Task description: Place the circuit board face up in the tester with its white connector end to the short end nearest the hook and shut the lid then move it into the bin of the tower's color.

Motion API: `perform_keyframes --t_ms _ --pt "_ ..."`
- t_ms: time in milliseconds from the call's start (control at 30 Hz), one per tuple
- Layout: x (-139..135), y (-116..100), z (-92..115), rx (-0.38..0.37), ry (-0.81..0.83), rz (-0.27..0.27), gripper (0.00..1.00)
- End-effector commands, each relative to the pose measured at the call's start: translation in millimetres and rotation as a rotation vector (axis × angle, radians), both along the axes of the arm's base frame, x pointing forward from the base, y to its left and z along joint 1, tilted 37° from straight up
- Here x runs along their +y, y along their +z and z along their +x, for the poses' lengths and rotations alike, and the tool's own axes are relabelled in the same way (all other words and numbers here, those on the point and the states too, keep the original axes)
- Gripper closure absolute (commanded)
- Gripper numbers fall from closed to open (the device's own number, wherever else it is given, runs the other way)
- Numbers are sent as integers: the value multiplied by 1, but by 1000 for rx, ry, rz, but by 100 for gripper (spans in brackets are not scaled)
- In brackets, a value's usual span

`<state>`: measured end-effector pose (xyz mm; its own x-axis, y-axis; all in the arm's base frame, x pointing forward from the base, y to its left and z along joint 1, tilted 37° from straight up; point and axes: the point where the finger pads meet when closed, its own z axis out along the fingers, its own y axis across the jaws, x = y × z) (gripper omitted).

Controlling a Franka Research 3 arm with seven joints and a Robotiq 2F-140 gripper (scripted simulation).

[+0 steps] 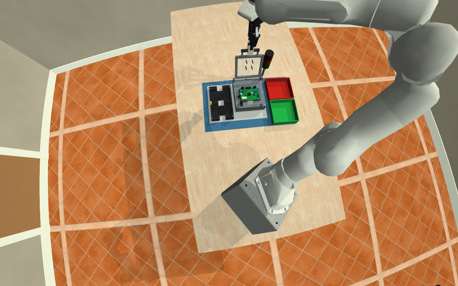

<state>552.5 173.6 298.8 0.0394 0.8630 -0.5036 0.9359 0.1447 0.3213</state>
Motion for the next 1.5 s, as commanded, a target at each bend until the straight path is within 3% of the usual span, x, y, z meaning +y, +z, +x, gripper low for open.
perform_keyframes --t_ms 0,733,1467 --pt "-2 -1 1 -2 -4 -1 100" --pt "-2 -2 -5 -2 -4 -1 100" --pt "-3 -6 -27 -2 -4 -1 100"
